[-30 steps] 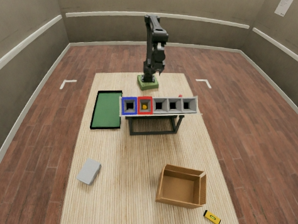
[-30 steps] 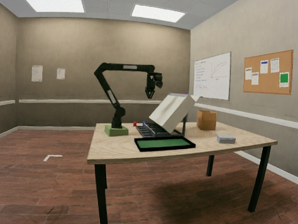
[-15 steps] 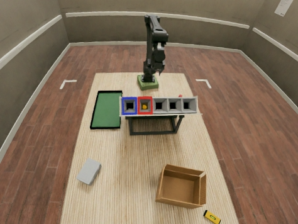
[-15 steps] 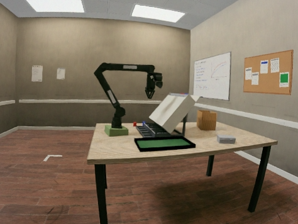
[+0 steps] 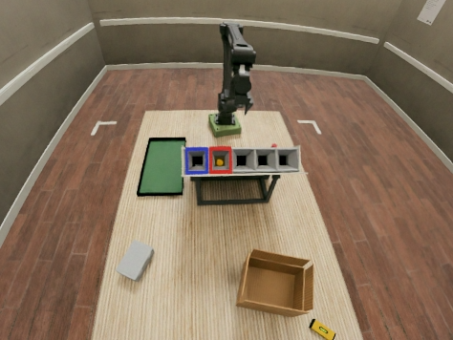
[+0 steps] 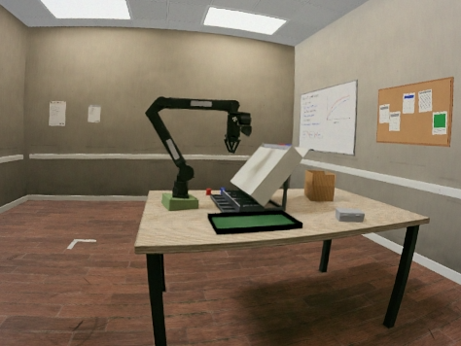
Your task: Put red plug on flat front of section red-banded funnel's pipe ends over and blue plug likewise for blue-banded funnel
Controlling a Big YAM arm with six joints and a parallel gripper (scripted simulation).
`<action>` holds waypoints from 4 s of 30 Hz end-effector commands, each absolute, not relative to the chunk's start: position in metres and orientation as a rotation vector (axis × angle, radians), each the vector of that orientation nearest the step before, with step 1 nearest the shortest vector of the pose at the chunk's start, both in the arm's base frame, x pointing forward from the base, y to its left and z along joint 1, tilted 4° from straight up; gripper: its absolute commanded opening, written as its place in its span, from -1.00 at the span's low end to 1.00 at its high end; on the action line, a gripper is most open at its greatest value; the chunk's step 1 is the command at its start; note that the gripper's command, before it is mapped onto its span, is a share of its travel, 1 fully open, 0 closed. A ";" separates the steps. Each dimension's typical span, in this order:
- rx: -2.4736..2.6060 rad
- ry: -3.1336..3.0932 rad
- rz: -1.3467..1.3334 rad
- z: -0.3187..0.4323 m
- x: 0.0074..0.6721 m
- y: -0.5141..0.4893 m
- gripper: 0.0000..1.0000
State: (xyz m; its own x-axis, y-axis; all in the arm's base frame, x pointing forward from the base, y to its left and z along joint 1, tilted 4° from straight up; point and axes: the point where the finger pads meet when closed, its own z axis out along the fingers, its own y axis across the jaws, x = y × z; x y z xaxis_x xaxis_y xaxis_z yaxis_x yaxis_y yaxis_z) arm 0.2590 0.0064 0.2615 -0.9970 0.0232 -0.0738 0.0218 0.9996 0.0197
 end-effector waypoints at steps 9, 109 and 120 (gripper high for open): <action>0.034 3.051 0.029 0.267 0.262 0.006 0.73; -0.015 3.068 0.042 0.107 0.194 0.265 0.73; -0.015 3.075 0.028 0.107 0.194 0.265 0.73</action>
State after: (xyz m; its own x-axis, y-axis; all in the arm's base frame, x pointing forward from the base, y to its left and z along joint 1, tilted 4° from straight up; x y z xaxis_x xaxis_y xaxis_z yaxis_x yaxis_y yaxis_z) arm 0.1903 0.2518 0.0990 -0.9987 -0.0101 -0.0509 -0.0100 0.9999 -0.0027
